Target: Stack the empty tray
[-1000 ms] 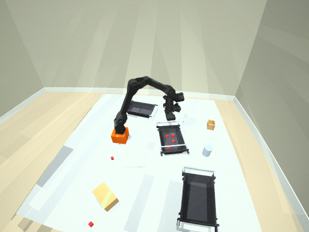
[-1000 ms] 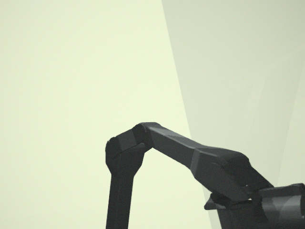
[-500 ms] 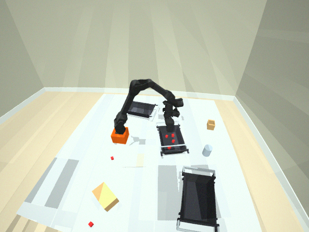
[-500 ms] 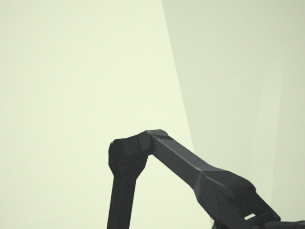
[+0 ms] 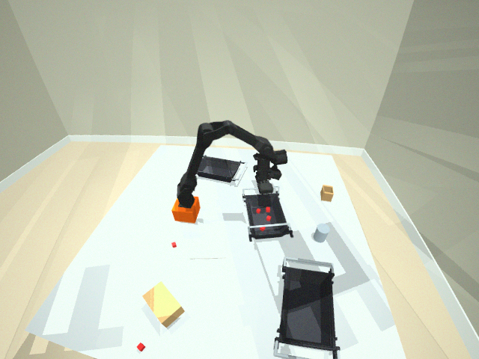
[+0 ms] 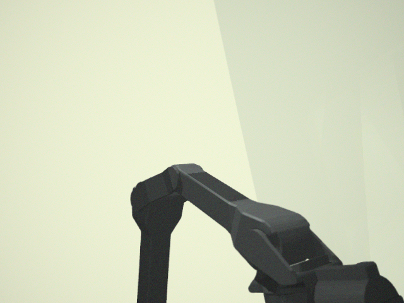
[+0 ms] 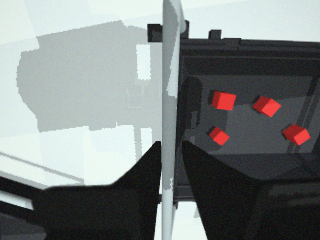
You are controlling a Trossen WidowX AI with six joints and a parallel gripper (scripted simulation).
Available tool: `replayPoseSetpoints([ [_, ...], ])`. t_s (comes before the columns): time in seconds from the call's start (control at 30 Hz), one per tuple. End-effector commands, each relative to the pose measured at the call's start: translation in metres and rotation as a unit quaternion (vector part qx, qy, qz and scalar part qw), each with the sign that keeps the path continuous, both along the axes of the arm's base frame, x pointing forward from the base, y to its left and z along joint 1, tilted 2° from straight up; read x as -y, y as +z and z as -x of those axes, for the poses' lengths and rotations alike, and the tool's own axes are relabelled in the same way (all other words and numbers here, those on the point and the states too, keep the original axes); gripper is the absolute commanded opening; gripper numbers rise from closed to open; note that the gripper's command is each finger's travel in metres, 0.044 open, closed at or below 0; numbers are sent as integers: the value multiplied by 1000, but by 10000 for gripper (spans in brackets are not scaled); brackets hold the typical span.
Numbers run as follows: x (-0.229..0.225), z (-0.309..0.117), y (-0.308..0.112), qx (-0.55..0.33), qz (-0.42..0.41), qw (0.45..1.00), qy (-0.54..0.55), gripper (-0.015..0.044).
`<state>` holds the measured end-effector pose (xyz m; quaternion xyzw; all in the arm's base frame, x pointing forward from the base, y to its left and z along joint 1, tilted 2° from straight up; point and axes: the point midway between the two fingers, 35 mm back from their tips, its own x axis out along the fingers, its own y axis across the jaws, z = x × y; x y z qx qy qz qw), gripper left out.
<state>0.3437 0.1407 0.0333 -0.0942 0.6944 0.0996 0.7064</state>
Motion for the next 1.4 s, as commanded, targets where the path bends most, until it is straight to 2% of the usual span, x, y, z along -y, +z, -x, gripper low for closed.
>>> replayPoseSetpoints([
  [0.0, 18, -4, -5, -3, 7, 1000, -7, 84],
  [0.23, 41, -10, -23, -2, 8, 1000, -7, 84],
  [0.6, 35, -11, 25, -2, 8, 1000, -7, 84],
  [1.33, 36, -11, 16, -3, 10, 1000, -7, 84],
  [1.37, 36, -11, 16, -3, 10, 1000, -7, 57],
])
